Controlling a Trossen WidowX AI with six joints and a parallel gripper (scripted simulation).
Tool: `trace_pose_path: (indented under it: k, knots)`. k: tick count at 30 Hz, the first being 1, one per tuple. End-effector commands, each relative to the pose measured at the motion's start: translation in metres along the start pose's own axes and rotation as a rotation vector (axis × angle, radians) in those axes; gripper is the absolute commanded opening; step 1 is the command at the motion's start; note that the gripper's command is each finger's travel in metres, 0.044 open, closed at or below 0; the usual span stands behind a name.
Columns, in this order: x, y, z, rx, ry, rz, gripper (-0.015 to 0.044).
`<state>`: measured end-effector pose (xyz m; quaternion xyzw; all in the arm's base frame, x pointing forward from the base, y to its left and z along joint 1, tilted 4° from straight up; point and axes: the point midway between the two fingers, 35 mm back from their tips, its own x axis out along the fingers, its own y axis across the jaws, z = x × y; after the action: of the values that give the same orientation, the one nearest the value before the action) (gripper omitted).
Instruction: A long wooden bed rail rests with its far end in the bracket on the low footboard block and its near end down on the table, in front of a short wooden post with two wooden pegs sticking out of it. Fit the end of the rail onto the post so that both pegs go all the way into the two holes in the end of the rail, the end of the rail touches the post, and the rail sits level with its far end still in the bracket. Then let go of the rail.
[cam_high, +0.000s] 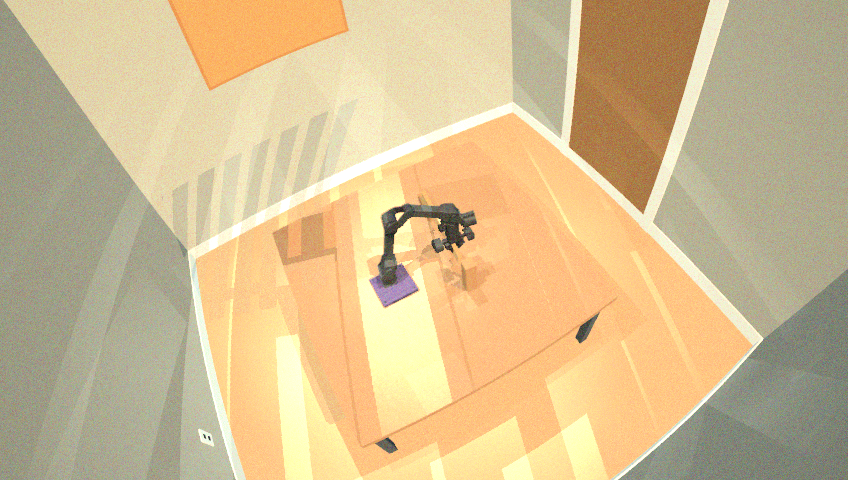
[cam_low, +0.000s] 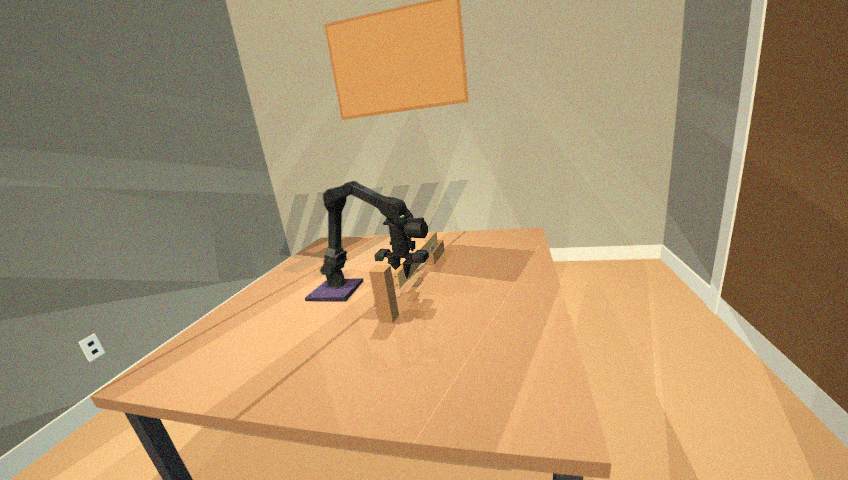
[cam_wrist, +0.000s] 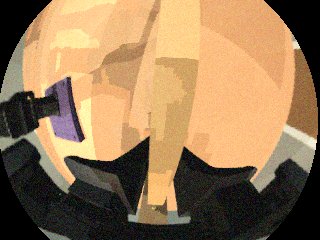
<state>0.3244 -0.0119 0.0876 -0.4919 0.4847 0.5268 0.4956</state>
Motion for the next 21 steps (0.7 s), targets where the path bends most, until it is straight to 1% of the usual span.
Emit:
trace_pose_path:
  k: [1, 21]
  knots:
    - [-0.0041, -0.0016, 0.0, -0.002, -0.002, -0.015, 0.0]
    - [0.0, -0.0018, 0.0034, -0.002, -0.002, -0.015, 0.0]
